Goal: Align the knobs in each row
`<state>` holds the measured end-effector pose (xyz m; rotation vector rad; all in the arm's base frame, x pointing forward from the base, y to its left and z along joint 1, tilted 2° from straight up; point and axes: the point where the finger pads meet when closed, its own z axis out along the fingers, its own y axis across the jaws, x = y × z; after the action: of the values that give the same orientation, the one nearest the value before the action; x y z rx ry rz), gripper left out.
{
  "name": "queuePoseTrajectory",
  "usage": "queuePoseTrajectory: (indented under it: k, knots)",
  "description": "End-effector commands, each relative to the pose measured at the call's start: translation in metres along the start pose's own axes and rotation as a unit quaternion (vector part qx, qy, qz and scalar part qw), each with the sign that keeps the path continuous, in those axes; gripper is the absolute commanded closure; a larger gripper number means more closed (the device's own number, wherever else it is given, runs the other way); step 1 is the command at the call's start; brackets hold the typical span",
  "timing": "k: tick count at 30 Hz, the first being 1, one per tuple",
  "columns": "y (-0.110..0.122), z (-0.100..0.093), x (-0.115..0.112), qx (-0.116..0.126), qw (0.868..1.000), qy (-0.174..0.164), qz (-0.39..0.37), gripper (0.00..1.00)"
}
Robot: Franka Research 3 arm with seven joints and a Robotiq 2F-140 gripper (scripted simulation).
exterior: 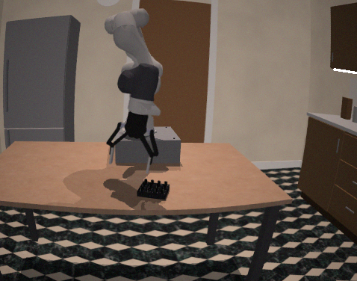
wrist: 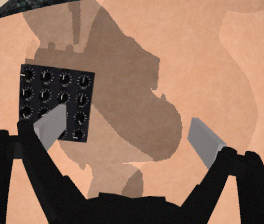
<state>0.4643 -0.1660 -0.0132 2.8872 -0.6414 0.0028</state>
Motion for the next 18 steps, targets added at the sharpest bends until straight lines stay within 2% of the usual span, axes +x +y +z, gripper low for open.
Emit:
queuePoseTrajectory:
  k: [1,5,6,18]
  knots:
    - [-0.001,0.0,-0.001,0.002,1.0,-0.001,0.011,0.0]
    - [-0.001,0.0,-0.001,0.002,1.0,-0.001,0.011,0.0]
    - [-0.034,-0.003,-0.008,0.026,0.999,-0.01,0.035,0.0]
    - [-0.035,-0.003,-0.008,0.027,0.999,-0.01,0.035,0.0]
